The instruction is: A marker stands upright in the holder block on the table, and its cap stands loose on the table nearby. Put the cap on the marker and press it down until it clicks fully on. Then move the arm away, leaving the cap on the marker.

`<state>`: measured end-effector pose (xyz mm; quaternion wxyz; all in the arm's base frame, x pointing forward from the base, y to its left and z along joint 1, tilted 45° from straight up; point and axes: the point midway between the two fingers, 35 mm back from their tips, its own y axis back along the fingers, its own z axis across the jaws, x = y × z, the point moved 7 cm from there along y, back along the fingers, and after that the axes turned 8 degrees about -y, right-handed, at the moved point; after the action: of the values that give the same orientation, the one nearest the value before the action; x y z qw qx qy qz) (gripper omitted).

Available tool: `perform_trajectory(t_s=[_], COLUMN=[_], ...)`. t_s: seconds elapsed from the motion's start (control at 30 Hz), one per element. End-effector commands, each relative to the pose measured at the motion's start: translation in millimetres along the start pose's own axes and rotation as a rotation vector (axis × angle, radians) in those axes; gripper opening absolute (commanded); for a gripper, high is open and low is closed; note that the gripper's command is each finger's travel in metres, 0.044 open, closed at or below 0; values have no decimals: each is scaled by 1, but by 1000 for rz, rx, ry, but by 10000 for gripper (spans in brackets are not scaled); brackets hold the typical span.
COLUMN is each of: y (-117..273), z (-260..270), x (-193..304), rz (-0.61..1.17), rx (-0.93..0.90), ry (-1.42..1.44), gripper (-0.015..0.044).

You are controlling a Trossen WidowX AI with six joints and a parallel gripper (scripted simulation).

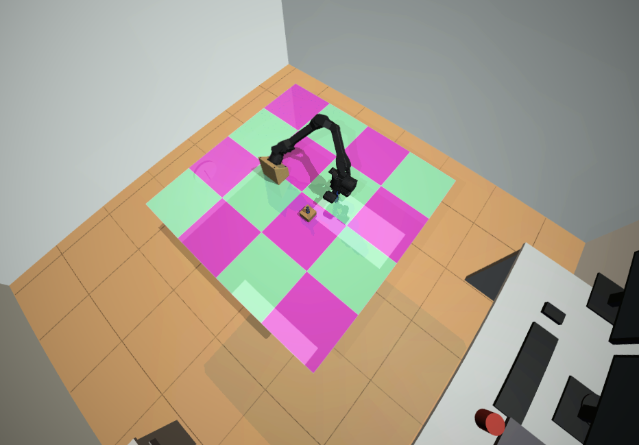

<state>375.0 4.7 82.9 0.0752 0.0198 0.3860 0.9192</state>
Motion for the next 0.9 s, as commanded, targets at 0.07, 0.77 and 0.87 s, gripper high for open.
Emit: perform_trajectory(t_s=[0.07, 0.77, 0.87], y=[-5, 12, 22], z=[0, -1, -1], x=[1, 0, 0], rz=[4, 5, 5], rx=[-5, 0, 0], ry=[-6, -11, -10], gripper=[199, 0, 0])
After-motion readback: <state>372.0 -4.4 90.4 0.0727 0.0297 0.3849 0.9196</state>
